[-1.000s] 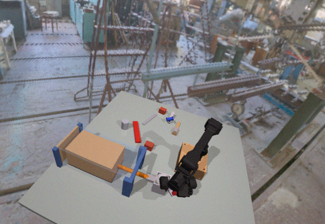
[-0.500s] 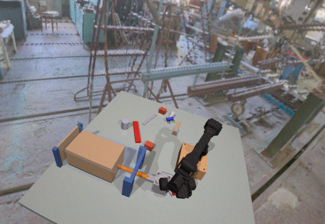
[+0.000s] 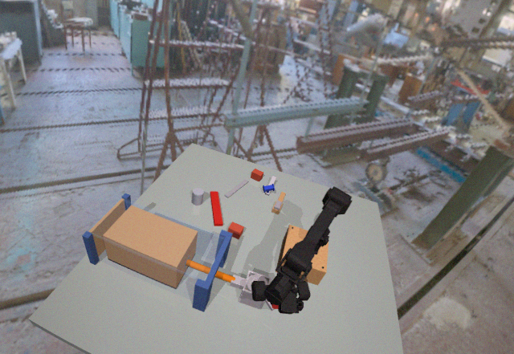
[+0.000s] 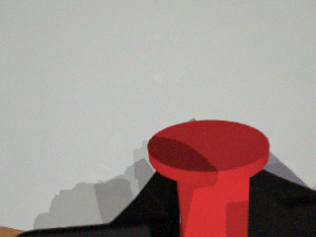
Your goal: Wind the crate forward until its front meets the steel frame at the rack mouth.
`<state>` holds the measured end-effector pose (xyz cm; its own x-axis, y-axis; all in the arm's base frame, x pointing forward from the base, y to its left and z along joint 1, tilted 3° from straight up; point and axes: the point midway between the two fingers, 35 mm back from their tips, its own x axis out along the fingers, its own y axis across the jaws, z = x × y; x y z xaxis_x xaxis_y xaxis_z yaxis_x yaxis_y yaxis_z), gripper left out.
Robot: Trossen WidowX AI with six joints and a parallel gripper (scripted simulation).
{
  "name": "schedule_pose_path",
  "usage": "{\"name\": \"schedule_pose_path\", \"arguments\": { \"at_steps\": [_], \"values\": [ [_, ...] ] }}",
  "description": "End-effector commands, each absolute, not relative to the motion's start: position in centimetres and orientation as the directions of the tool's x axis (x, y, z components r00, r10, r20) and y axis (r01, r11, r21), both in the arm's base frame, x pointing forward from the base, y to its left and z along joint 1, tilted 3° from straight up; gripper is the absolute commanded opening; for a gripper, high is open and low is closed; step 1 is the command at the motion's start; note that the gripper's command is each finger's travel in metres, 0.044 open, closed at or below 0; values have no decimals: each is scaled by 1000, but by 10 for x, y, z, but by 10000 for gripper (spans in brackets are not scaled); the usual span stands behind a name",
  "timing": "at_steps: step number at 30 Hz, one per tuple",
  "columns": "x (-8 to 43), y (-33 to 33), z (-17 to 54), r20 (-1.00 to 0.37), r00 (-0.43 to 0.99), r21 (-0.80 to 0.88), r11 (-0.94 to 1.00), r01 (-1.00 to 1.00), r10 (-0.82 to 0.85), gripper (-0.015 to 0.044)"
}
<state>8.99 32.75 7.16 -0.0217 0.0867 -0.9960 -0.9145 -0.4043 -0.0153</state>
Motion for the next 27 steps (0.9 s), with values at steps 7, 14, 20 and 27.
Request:
{"name": "schedule_pose_path", "arguments": {
  "at_steps": [7,14,20,27],
  "values": [
    [90,327,68,-996,-18,-18,-401,-916,84,0],
    [89,325,68,-996,-18,-17,-401,-916,84,0],
    [86,322,68,-996,-18,-17,-401,-916,83,0],
    [82,316,67,-996,-18,-17,-401,-916,83,0]
  ]
}}
